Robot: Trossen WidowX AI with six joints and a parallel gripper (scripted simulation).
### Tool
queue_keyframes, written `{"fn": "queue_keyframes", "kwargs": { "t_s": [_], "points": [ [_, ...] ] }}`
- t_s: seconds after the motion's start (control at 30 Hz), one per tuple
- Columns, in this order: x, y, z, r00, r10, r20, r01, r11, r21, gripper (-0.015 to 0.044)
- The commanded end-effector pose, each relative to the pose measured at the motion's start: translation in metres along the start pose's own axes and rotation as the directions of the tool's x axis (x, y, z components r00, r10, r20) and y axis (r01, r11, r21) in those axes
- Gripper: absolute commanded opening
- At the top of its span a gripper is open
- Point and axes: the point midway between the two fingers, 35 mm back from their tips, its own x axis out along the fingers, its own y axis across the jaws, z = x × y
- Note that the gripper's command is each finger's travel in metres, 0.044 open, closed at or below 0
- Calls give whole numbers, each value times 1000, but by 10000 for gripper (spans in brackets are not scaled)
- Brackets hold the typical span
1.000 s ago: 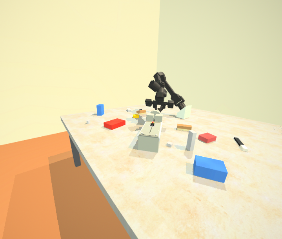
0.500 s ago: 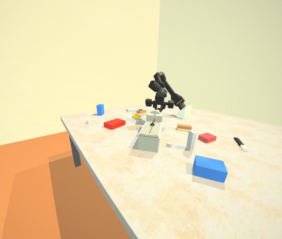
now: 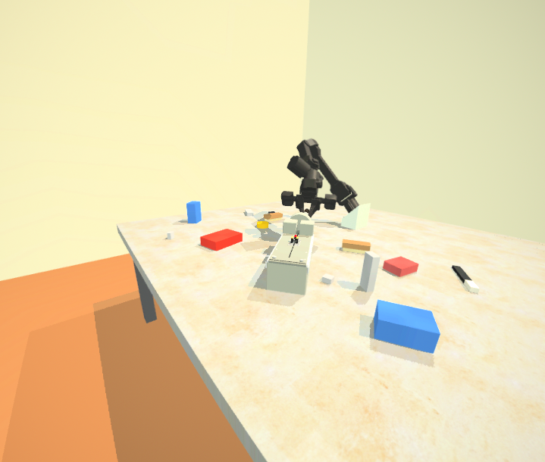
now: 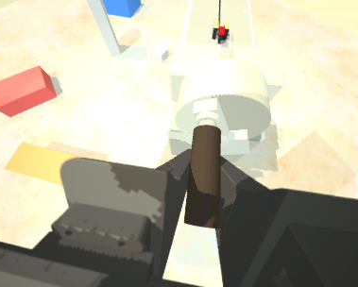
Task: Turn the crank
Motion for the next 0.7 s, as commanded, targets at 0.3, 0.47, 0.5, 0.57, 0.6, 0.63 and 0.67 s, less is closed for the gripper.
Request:
{"fn": "queue_keyframes", "kwargs": {
  "t_s": [0.3,0.47,0.5,0.57,0.6,0.63,0.67],
  "points": [
    [3,9,-3,1000,21,-8,-21,1000,-9,0],
    [4,9,-3,1000,21,-8,-21,1000,-9,0],
    [4,9,-3,1000,21,-8,-21,1000,-9,0],
    [4,9,-4,1000,21,-8,-21,1000,-9,0],
    [4,9,-4,1000,21,-8,-21,1000,-9,0],
    [4,9,-4,1000,21,-8,-21,1000,-9,0],
    [4,9,-4,1000,21,-8,-21,1000,-9,0]
  ]
}}
